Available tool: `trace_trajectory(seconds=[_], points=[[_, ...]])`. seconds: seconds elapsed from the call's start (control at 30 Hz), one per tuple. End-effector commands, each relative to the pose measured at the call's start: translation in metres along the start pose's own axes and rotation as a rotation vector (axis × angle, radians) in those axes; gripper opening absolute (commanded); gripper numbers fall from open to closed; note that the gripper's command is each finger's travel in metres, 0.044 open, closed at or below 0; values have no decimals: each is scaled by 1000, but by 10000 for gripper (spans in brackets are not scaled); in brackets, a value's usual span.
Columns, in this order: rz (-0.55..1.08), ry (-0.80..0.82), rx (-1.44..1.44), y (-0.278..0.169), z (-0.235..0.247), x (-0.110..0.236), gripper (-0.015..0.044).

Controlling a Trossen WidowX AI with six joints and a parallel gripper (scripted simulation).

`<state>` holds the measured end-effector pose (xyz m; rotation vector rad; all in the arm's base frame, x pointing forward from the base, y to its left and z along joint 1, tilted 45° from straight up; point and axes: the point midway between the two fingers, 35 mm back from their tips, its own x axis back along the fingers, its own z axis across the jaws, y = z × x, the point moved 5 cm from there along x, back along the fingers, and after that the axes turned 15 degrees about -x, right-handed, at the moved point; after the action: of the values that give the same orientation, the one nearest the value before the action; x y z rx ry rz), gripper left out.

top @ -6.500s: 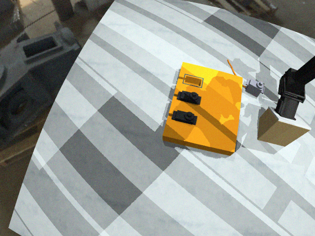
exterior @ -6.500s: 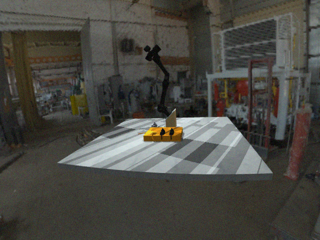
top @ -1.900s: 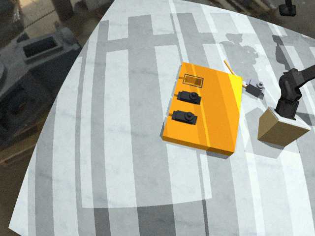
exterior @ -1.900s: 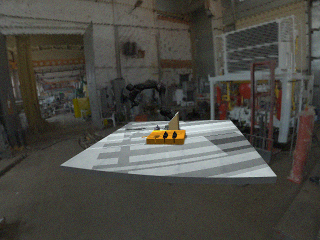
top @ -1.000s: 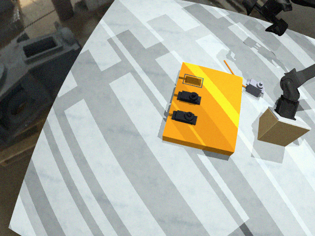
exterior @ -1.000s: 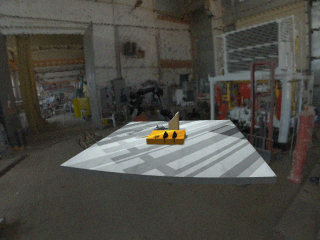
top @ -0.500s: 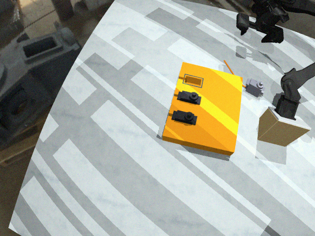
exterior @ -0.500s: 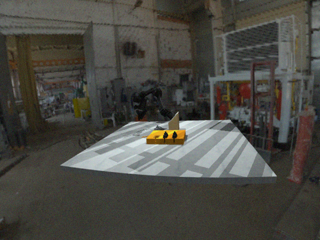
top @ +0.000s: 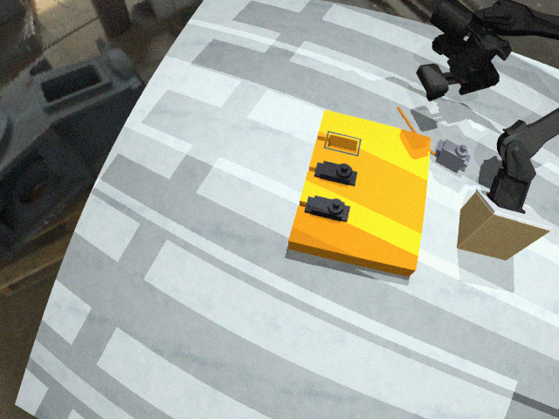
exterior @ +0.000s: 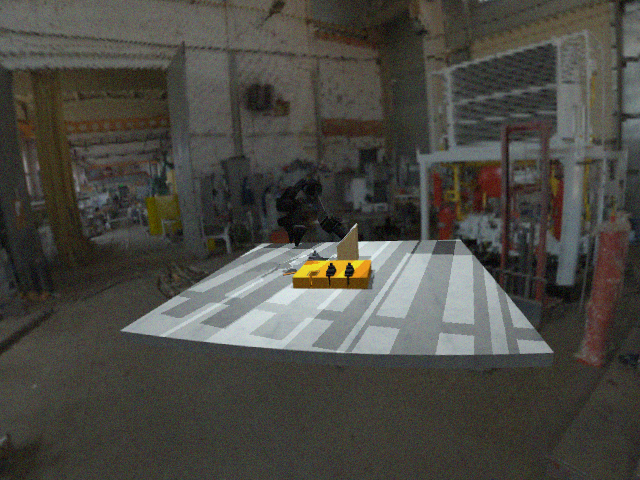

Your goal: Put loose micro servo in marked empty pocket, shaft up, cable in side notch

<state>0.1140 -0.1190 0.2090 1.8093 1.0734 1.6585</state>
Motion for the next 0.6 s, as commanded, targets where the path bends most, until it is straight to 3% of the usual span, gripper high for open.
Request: trace_trajectory(seconds=[0.0,0.57], points=[[40,-3,151,-17,1,-5,440],[159,-12,700,-75,-2,-18,440]])
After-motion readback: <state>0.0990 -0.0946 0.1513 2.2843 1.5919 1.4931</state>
